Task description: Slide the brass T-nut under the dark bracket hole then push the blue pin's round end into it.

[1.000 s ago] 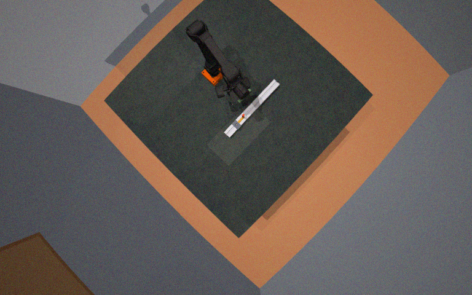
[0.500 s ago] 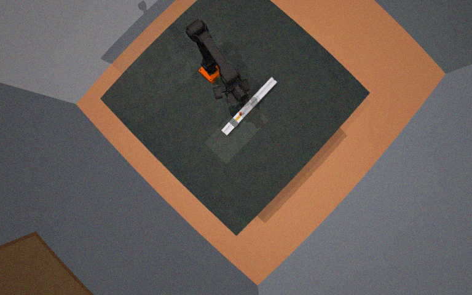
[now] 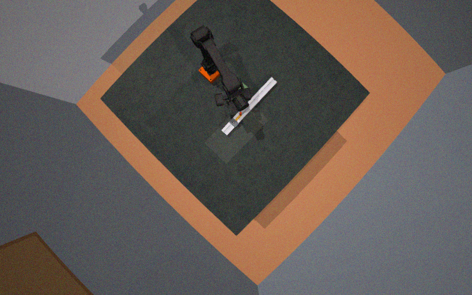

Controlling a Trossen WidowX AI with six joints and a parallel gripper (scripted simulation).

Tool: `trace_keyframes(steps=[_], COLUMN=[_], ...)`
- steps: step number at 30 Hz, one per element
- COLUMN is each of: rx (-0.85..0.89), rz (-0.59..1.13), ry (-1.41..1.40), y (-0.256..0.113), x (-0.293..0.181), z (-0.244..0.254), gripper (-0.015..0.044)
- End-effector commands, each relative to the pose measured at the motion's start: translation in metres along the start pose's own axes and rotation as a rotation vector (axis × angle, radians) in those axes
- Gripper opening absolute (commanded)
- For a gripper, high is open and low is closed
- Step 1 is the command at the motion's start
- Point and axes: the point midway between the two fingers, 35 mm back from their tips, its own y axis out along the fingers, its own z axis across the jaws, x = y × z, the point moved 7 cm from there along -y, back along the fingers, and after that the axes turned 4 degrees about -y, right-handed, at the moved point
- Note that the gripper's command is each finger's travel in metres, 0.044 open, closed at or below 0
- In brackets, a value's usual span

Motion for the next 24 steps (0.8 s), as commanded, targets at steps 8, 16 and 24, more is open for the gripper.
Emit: trace_keyframes(steps=[8,16,24], rx=[0.000,-0.002,-0.004], rz=[-0.006,-0.012,-0.018], ry=[0.044,0.081,0.119], y=[0.001,0.003,0.007], x=[0.034,0.058,0.081], z=[-0.005,-0.012,-0.020], gripper=[-0.0150,-0.0150,-0.0150])
